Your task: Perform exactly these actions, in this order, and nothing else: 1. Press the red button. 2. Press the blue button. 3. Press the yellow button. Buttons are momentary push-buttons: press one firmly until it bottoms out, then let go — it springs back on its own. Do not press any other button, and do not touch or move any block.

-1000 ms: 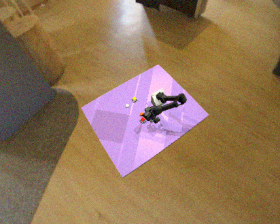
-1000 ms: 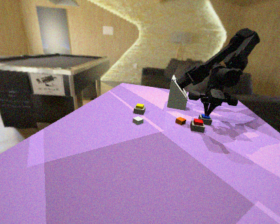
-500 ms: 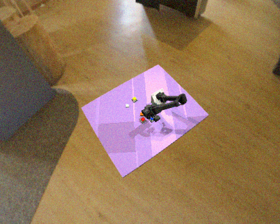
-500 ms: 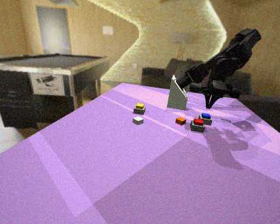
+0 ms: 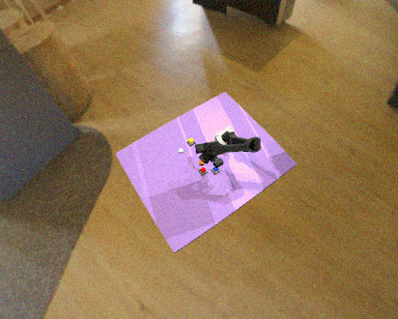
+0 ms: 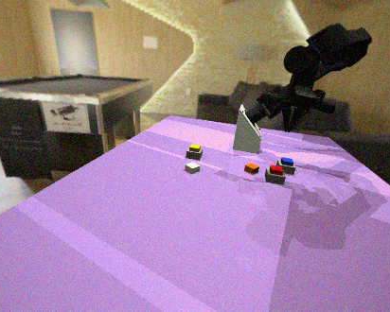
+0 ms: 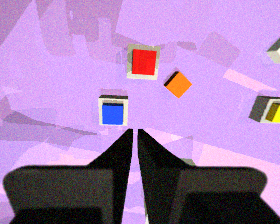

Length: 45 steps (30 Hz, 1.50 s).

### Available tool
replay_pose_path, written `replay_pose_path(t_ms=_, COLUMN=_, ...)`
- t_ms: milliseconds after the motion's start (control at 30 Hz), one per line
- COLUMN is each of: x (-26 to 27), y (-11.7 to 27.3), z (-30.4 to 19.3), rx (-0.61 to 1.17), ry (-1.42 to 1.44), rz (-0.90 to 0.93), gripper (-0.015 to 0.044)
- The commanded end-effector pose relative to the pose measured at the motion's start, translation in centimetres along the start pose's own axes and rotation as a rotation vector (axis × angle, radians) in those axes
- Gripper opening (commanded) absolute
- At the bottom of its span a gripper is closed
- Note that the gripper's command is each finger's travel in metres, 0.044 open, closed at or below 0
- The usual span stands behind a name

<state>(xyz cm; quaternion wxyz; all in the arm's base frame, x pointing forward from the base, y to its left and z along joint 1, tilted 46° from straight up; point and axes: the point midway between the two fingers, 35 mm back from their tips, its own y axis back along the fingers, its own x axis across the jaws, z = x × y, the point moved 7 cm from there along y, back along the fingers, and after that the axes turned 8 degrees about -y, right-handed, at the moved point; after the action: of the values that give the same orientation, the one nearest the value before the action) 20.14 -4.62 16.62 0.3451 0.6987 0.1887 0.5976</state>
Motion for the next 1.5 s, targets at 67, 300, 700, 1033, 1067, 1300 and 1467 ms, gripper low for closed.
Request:
replay_pose_path(t_ms=67, x=-6.5, y=0.9, z=3.4, rx=0.0, ry=-0.01, rz=-0.028, gripper=0.002)
replay_pose_path(t_ms=300, x=-16.3, y=1.0, z=5.1, rx=0.004, ry=-0.01, rz=-0.033, gripper=0.002)
replay_pose_path(t_ms=700, x=-27.3, y=-0.9, z=3.0, rx=0.011, ry=0.003, rz=0.002, gripper=0.002)
replay_pose_path(t_ms=1033, x=-27.3, y=-7.1, z=3.0, rx=0.01, ry=0.004, rz=0.004, gripper=0.002)
replay_pose_path(t_ms=1067, x=-27.3, y=-7.1, z=3.0, rx=0.01, ry=0.004, rz=0.004, gripper=0.002)
replay_pose_path(t_ms=1300, x=-27.3, y=-7.9, z=3.0, rx=0.01, ry=0.004, rz=0.004, gripper=0.002)
replay_pose_path(t_ms=1467, x=-27.2, y=-8.7, z=3.0, rx=0.01, ry=0.005, rz=0.005, gripper=0.002)
